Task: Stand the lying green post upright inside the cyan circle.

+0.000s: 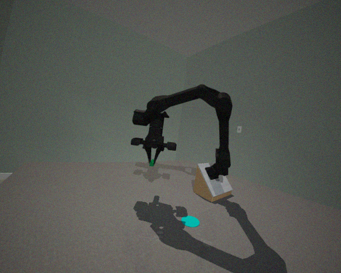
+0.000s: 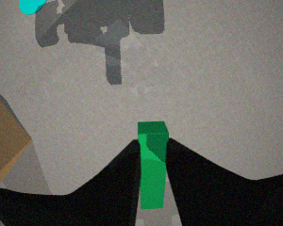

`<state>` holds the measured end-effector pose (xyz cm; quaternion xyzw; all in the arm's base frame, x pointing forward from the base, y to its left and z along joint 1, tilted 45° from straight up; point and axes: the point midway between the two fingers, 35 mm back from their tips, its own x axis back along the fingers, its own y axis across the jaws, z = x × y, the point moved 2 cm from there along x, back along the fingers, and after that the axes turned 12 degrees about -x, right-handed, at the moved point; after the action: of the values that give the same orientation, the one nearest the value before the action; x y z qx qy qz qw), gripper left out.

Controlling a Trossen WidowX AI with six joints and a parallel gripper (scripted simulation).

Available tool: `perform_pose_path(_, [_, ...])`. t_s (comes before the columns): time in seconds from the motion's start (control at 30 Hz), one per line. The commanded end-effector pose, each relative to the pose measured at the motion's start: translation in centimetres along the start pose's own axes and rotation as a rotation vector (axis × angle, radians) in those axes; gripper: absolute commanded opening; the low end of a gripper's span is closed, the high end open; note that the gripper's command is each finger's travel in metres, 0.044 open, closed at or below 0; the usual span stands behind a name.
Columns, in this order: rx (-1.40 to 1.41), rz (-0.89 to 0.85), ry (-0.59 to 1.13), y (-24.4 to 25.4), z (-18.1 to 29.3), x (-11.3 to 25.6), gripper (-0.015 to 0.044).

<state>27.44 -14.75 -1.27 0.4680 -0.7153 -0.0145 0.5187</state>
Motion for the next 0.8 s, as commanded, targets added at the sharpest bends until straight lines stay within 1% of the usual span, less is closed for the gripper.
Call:
perform_pose_path(0.0, [-0.077, 0.001, -0.004, 0.9, -1.1, 0.3, 0.0023])
perform_pose_path(0.77, [-0.474, 0.007, -0.003, 6.0, -6.6, 1.3, 0.0023])
